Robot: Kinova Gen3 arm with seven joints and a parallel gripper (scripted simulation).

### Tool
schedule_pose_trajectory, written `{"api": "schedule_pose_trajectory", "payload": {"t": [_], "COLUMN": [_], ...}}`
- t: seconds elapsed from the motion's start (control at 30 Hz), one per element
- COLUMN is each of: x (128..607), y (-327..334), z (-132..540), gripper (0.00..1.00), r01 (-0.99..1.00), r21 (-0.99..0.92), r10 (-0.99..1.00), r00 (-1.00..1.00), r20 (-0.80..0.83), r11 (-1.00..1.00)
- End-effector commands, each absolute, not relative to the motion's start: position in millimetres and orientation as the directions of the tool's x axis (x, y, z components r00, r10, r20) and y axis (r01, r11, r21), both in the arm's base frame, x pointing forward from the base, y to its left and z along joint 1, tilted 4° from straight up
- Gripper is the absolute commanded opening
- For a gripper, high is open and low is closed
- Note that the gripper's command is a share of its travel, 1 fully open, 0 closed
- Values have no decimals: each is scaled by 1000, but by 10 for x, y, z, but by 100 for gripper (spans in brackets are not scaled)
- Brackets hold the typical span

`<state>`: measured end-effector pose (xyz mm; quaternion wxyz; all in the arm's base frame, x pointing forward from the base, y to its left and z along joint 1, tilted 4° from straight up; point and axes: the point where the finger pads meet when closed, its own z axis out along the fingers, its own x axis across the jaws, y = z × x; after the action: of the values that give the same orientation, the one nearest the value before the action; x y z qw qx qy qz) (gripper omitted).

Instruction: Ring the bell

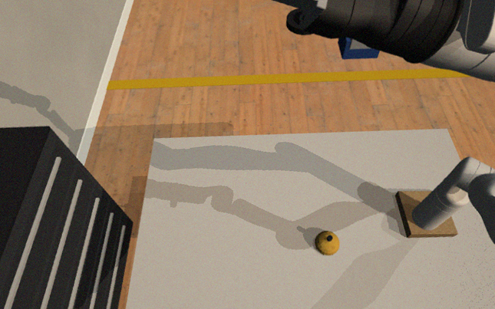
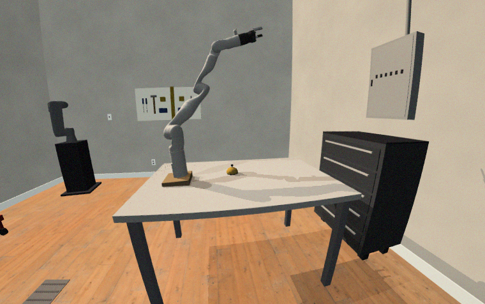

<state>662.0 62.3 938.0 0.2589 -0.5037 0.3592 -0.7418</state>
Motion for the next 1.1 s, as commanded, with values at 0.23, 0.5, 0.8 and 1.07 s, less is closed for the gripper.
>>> {"api": "schedule_pose_trajectory", "payload": {"t": [0.23, 0.5, 0.8, 1.07], "x": [6610, 6610, 6667, 6856], "y": [618, 618, 517, 142], "z": [9391, 9391, 9215, 8441], "gripper": [100, 100, 100, 100], "r01": [24, 24, -11, -154], "r21": [-794, -794, -801, -815], "r10": [-746, -746, -748, -758], "r00": [-360, -360, -351, -305], "r20": [560, 560, 564, 577], "r11": [-608, -608, -599, -558]}}
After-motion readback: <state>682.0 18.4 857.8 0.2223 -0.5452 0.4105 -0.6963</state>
